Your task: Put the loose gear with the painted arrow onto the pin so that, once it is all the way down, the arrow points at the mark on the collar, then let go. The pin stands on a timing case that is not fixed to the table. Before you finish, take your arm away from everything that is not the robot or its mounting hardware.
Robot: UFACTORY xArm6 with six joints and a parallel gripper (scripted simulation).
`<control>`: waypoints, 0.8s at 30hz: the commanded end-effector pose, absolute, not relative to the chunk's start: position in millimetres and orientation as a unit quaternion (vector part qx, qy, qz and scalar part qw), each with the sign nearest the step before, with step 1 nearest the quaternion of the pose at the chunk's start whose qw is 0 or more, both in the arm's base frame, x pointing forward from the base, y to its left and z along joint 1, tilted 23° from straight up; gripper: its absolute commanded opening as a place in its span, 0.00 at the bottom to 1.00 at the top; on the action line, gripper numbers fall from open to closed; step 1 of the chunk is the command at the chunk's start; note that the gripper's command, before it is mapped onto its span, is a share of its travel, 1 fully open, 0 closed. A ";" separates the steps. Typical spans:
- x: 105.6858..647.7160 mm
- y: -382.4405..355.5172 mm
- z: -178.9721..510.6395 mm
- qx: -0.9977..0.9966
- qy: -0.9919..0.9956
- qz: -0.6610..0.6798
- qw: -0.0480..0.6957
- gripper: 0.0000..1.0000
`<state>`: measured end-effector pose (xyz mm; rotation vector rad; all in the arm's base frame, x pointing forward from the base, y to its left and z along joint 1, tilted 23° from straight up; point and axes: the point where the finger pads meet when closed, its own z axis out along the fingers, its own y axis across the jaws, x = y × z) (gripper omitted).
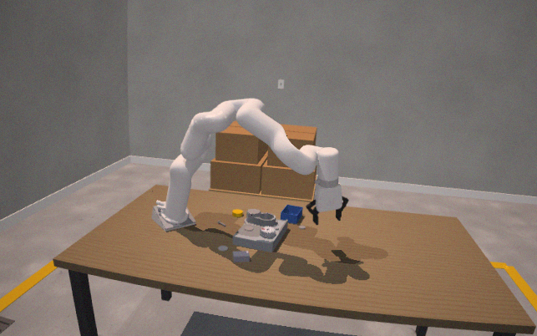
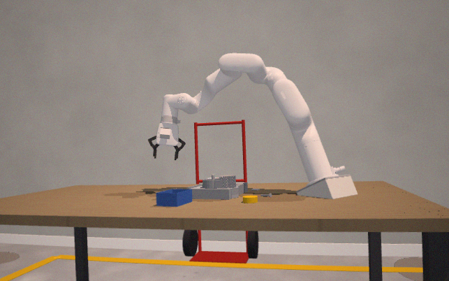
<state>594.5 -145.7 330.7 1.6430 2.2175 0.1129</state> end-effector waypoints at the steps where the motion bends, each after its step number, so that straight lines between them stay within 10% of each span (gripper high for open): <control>1: 595.1 -145.5 333.5 0.584 0.788 0.041 0.191 1.00; 24: 554.7 -131.7 319.3 0.514 0.836 0.003 0.190 1.00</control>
